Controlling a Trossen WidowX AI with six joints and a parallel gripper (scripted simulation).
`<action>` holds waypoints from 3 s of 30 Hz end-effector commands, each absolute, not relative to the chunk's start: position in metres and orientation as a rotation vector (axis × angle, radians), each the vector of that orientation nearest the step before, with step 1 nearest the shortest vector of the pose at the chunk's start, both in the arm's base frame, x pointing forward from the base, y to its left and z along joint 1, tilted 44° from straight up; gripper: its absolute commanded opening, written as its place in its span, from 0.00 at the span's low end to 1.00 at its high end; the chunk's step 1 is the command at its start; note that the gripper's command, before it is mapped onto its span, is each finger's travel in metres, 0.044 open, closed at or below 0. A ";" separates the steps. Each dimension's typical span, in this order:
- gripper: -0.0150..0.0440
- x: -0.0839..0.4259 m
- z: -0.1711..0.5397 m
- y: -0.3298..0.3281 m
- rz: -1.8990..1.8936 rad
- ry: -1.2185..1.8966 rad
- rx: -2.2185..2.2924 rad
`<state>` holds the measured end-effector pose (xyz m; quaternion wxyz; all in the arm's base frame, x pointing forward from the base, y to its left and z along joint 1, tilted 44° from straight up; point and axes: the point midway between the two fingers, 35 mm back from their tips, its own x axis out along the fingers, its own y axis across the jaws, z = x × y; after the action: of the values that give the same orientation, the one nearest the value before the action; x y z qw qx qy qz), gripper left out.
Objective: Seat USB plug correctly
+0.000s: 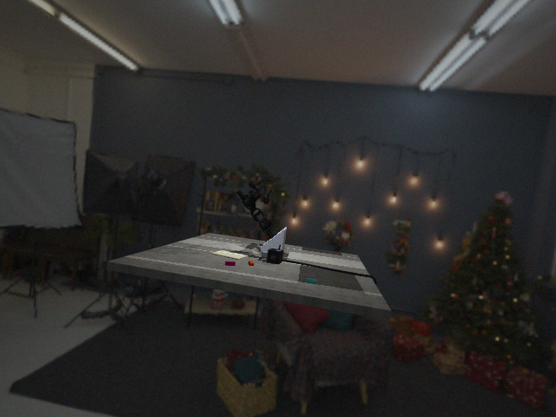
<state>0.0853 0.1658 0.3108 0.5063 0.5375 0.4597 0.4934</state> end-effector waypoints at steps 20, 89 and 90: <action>1.00 0.272 0.164 0.186 -0.418 1.289 1.720; 0.96 0.315 -0.028 0.087 -1.487 0.524 0.757; 0.91 0.315 -0.028 0.087 -1.487 0.524 0.757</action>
<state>0.3146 0.0870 -0.0280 0.6412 0.3317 0.2303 -0.6525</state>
